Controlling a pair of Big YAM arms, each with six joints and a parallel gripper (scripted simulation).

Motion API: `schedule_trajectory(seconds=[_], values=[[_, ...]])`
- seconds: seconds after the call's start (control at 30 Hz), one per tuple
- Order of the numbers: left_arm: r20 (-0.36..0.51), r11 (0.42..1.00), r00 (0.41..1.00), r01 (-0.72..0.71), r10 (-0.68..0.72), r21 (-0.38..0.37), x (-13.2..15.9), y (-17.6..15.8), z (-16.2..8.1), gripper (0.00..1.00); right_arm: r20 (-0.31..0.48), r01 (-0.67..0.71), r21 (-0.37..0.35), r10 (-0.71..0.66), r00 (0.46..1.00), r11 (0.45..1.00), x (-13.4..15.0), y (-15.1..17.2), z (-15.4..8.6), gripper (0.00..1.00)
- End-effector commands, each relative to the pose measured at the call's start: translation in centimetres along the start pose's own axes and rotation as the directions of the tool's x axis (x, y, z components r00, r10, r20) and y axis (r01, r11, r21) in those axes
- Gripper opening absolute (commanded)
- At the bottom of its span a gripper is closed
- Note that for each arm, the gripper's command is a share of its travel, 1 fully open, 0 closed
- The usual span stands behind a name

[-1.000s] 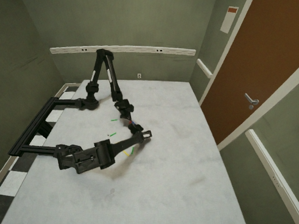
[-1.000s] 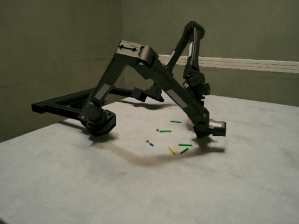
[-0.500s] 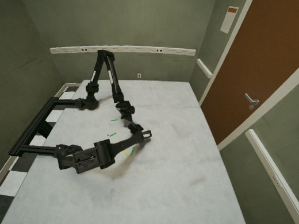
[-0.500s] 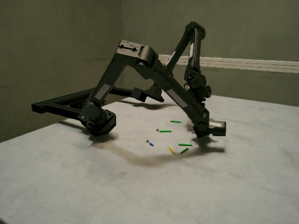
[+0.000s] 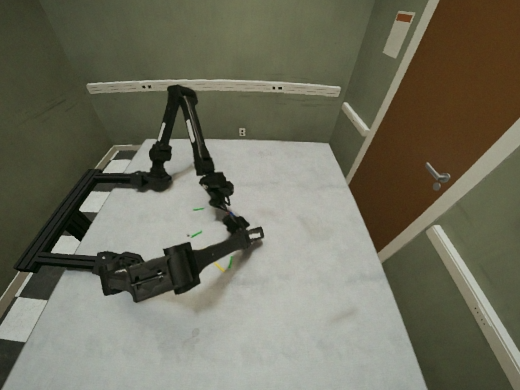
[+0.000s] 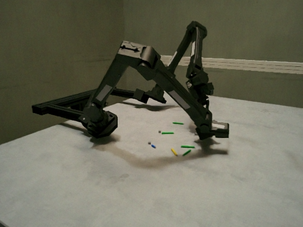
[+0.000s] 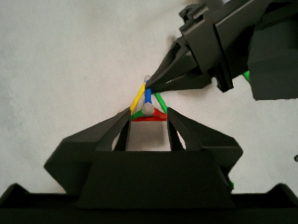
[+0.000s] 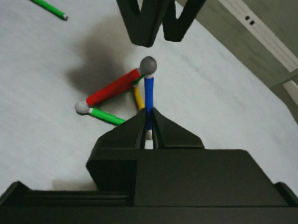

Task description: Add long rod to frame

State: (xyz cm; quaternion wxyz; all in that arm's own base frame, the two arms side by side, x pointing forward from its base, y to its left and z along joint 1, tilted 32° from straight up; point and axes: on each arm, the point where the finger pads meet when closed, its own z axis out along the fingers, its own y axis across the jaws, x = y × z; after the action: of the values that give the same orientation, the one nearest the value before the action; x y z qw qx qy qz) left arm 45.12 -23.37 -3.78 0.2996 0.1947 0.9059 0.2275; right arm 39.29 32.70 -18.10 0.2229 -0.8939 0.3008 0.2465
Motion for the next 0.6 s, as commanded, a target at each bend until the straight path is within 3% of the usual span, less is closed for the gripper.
schedule_trajectory(seconds=[0.0, 0.03, 0.17, 0.23, 0.37, 0.57], values=[[-0.017, 1.0, 1.0, 0.005, -0.005, -0.006, 0.6, 0.0, -0.1, 0.52, -0.004, 0.015, 0.016, -0.015, 1.0, 1.0, 0.3, -1.1, -0.2, 0.0], [-0.014, 1.0, 1.0, -0.009, 0.009, -0.001, 1.1, -0.4, -1.0, 0.63, -0.004, 0.015, 0.016, -0.015, 1.0, 1.0, 0.3, -1.1, -0.2, 0.0], [0.011, 1.0, 1.0, 0.009, -0.009, 0.004, -0.4, -0.3, -4.1, 0.64, -0.004, 0.015, 0.016, -0.015, 1.0, 1.0, 0.3, -1.1, -0.2, 0.0], [0.01, 1.0, 1.0, 0.009, -0.009, 0.006, -0.4, -0.3, -4.1, 0.64, -0.004, 0.015, 0.016, -0.015, 1.0, 1.0, 0.3, -1.1, -0.2, 0.18], [-0.012, 1.0, 1.0, 0.01, -0.01, -0.004, 0.3, 0.0, -3.6, 0.64, -0.012, 0.018, 0.033, -0.017, 1.0, 0.999, 0.6, -1.5, -2.5, 0.18], [-0.011, 1.0, 1.0, 0.011, -0.011, -0.004, 0.2, 0.0, -3.6, 0.64, -0.018, 0.027, 0.043, -0.026, 0.999, 0.999, 0.7, -2.1, -3.5, 0.15]])
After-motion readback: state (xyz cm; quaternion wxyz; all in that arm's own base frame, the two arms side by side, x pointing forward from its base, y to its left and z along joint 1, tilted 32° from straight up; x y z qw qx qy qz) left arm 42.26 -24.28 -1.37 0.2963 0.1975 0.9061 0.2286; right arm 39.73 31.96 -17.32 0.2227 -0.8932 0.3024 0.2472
